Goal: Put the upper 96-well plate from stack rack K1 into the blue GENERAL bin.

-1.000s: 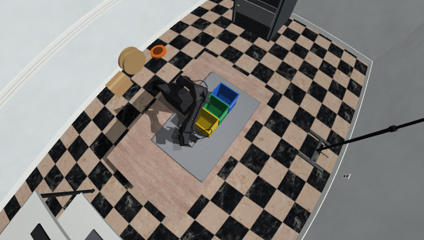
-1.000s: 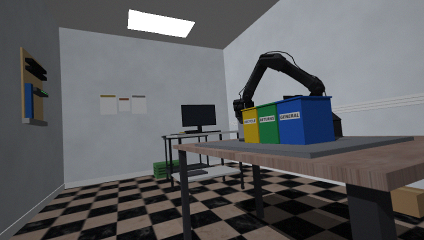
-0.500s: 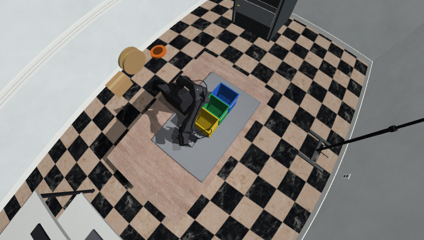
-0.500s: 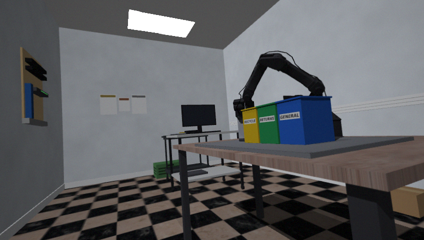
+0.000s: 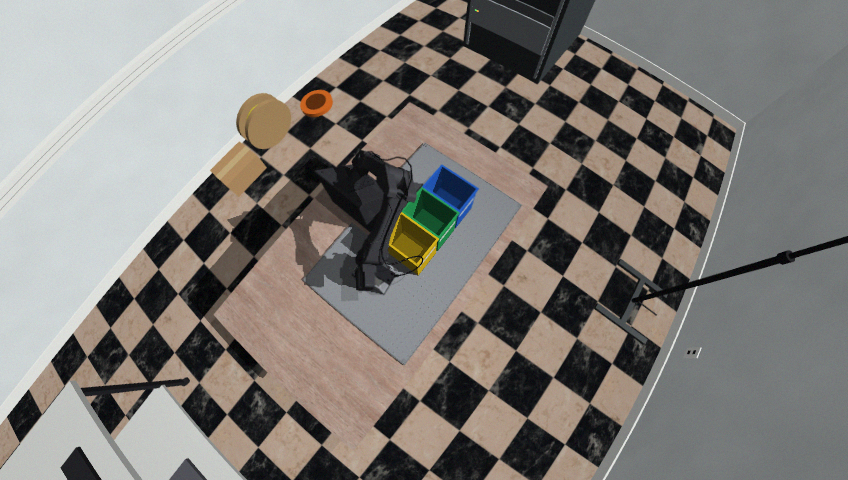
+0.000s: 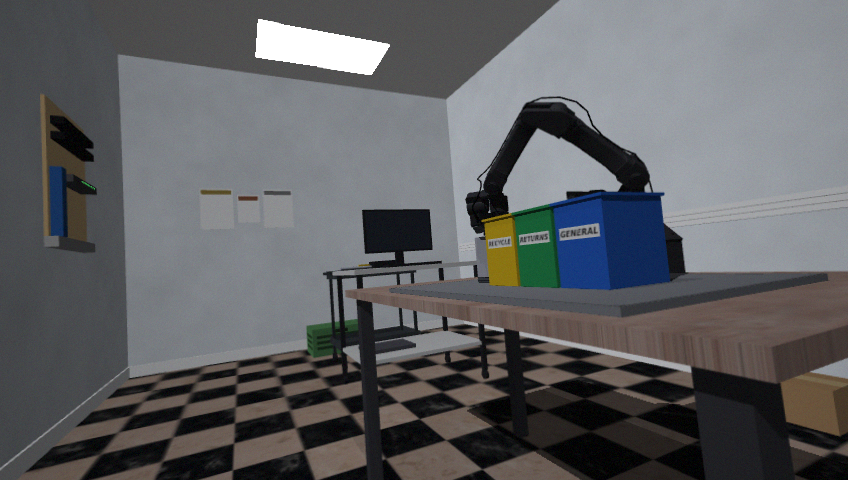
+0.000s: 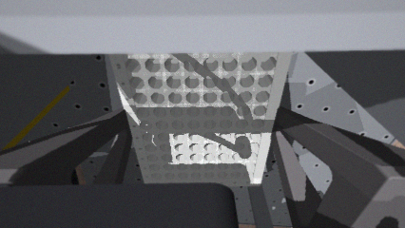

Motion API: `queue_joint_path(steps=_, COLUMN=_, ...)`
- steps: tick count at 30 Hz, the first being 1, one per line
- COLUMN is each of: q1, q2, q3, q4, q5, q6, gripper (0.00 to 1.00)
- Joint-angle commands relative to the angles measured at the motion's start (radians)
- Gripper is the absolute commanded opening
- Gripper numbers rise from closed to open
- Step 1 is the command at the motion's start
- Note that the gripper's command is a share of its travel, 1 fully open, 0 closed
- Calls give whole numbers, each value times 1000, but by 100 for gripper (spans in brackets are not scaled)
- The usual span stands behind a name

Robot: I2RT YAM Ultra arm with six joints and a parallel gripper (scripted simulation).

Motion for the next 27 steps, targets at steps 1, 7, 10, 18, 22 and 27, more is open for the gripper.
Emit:
queue_joint_path(steps=1, q1=-27, q2=-40, q3=34, q4=-39, q5=-1, q6=-24, gripper=0)
queue_joint_path(steps=7, q1=-44, q2=-56, q3=45, q4=-75, q5=7, q6=-41, gripper=0)
queue_joint_path(steps=10, q1=-47, q2=-58, q3=48, q4=-82, q5=1, q6=-45, gripper=0)
queue_joint_path(steps=18, q1=-68, q2=-78, q3=64, q4=-130, q5=19, q6=-66, gripper=0)
queue_joint_path(steps=22, q1=-78, q2=-87, q3=73, q4=-154, q5=24, q6=-76, gripper=0)
queue_joint_path(steps=27, q1=-86, q2=-94, q3=82, q4=-174, q5=21, q6=-85, gripper=0)
